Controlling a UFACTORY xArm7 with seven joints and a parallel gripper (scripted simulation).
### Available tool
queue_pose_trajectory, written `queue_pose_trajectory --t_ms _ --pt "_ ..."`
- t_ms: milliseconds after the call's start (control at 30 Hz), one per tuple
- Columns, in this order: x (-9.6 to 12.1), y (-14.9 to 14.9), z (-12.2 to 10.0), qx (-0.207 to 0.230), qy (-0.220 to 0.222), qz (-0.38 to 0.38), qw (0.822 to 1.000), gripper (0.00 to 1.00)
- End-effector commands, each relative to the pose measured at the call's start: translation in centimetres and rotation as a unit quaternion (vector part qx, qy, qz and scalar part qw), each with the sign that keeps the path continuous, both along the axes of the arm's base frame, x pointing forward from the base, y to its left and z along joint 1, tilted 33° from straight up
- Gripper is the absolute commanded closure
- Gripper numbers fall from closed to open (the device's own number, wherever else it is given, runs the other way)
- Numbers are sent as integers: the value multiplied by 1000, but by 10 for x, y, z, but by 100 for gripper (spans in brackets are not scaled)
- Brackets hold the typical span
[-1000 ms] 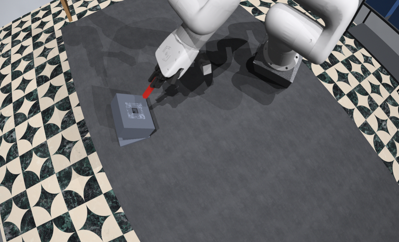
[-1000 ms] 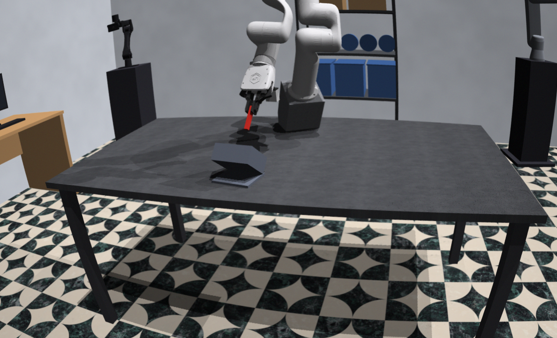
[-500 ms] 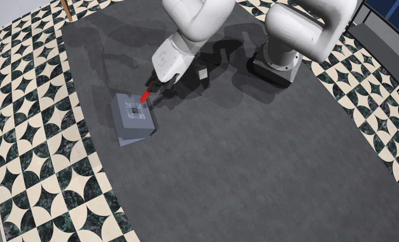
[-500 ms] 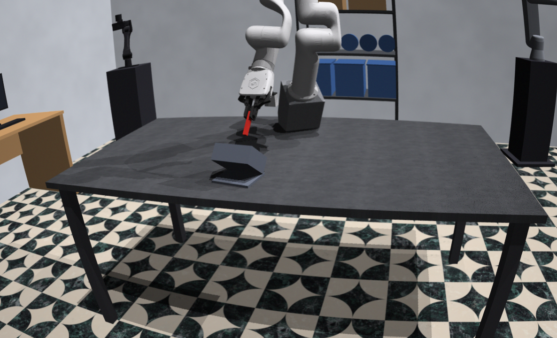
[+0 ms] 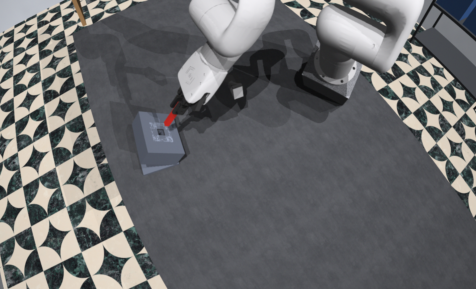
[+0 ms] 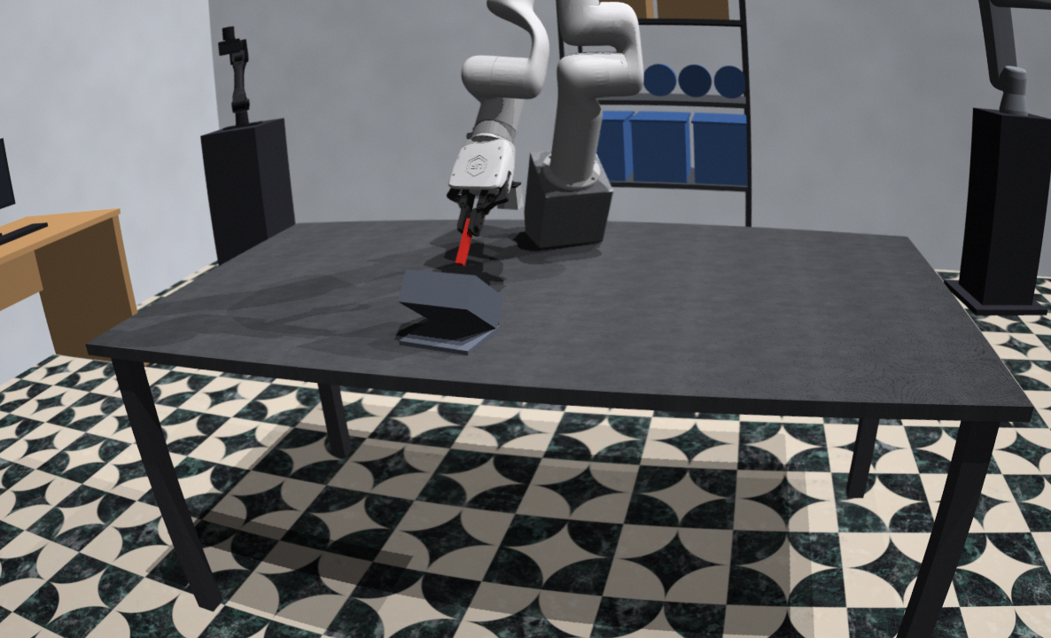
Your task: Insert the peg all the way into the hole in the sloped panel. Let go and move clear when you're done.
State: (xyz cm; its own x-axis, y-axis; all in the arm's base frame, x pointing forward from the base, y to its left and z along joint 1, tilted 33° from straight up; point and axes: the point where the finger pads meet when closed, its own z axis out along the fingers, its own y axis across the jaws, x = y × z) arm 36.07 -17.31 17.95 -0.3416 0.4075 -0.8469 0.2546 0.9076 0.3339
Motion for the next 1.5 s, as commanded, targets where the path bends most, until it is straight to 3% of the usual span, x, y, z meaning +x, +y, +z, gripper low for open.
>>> queue_pose_trajectory --t_ms 0,1467 --pt "2 -1 0 0 -1 -1 1000 100" --pt "38 -5 -17 0 -1 -1 1000 100"
